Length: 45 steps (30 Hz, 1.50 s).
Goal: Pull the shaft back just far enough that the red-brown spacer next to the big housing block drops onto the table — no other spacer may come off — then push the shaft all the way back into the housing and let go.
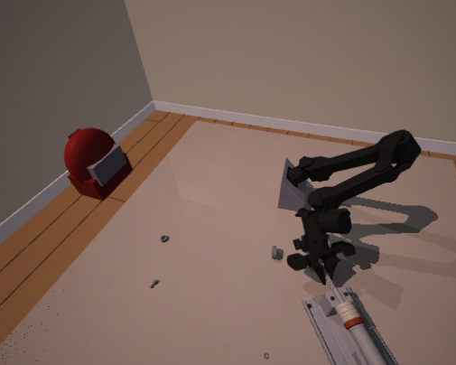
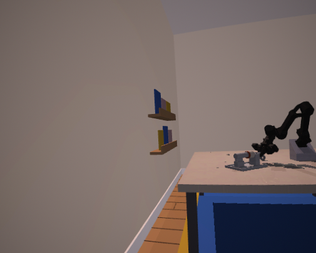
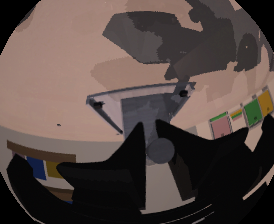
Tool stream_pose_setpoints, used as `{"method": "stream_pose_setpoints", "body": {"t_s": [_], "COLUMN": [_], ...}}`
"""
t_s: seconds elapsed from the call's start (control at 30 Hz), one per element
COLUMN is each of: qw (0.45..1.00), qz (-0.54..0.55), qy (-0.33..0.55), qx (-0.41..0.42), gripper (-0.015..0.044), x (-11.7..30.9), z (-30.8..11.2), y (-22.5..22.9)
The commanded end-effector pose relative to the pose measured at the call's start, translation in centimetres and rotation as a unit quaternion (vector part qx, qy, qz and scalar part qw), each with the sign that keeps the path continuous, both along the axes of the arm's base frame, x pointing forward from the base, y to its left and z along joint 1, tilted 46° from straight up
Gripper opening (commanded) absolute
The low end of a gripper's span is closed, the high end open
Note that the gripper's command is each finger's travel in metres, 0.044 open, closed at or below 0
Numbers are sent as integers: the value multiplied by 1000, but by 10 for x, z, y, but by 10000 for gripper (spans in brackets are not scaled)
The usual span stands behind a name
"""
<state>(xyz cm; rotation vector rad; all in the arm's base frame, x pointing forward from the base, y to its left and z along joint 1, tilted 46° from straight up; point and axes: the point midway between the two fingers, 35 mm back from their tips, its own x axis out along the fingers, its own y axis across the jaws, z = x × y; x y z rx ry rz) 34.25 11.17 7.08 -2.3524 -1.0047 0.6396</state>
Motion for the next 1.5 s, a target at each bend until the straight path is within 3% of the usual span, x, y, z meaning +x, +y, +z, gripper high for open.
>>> {"method": "stream_pose_setpoints", "body": {"t_s": [0.0, 1.47], "qw": [1000, 1000], "qz": [-1, -1], "qy": [0, 0], "qx": [-1, -1], "gripper": [0, 0], "x": [-2, -7], "z": [-1, -4], "y": [-1, -3]}}
